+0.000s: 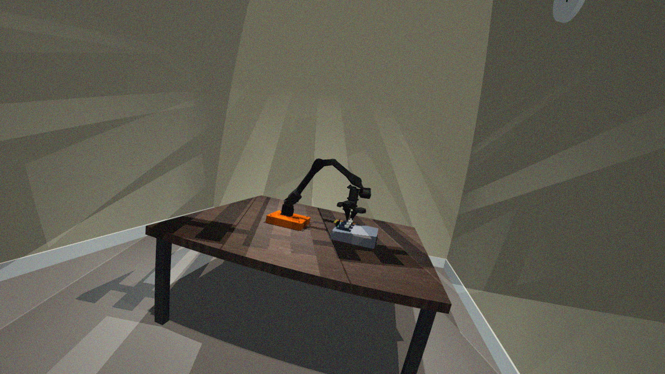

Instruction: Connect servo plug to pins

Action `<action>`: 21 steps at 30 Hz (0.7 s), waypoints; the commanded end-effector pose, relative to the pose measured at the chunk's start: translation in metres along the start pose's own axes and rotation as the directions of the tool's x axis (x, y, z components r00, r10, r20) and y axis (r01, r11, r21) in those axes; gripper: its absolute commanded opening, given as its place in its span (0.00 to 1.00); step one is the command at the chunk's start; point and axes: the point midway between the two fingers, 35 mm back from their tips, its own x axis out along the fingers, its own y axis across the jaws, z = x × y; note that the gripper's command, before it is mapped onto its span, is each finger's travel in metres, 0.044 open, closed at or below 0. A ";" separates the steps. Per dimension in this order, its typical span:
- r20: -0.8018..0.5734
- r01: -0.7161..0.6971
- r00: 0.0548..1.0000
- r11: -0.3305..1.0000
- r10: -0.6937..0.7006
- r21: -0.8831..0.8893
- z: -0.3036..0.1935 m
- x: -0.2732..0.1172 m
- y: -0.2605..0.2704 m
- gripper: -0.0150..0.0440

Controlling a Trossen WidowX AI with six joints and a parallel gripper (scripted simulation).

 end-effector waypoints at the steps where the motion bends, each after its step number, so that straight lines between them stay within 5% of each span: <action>1: 0.001 0.006 1.000 1.000 -0.006 0.006 0.001 0.007 -0.001 0.45; 11: 0.001 0.006 1.000 1.000 -0.006 0.006 0.001 0.008 -0.001 0.26; 21: 0.001 0.006 1.000 1.000 -0.006 0.006 0.000 -0.032 0.000 0.25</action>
